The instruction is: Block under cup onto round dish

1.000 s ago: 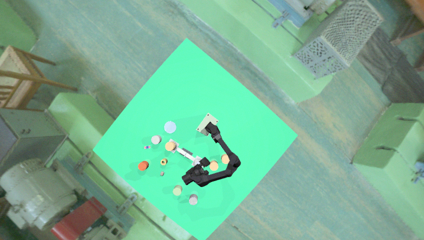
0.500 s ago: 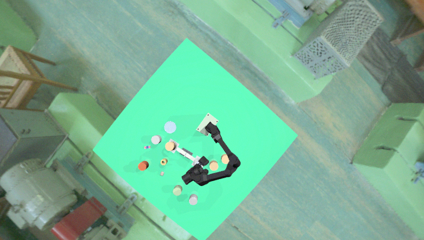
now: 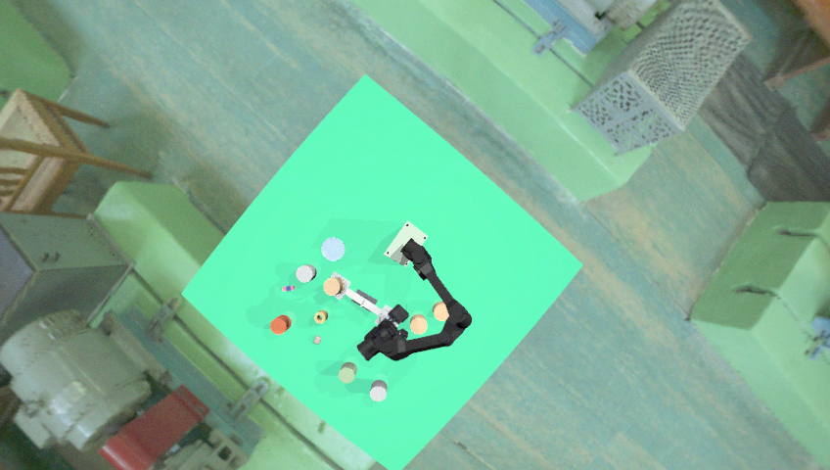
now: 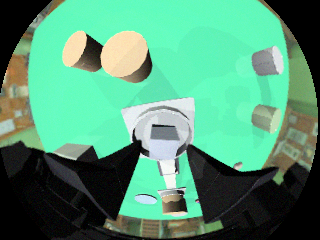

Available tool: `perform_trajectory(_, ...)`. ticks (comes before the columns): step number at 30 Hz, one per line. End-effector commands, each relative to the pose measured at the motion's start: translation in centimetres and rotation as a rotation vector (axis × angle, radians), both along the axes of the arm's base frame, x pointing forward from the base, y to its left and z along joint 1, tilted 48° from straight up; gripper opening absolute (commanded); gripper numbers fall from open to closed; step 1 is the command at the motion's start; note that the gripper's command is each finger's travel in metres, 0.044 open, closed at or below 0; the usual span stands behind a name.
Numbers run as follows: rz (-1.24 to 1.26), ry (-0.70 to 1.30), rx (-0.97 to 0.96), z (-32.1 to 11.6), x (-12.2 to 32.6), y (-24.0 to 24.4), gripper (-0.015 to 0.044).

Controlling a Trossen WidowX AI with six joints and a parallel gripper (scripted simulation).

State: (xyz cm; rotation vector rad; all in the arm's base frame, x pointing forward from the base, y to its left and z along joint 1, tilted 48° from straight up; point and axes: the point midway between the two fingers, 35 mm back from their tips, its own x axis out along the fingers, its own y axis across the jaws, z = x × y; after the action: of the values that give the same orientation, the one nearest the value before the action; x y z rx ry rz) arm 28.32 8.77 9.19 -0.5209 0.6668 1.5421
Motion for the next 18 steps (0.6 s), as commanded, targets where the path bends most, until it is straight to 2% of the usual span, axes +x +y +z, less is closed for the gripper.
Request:
perform_trajectory(1,-0.001,0.006,0.005,-0.44,-0.22,0.54,0.0260)
perform_trajectory(7,-0.001,0.006,0.006,-0.90,-0.33,1.07,0.0260)
perform_trajectory(11,-0.001,0.006,0.006,-0.90,-0.33,1.07,0.0155)
perform_trajectory(18,-0.001,0.006,0.006,-0.90,-0.33,1.07,0.0108)
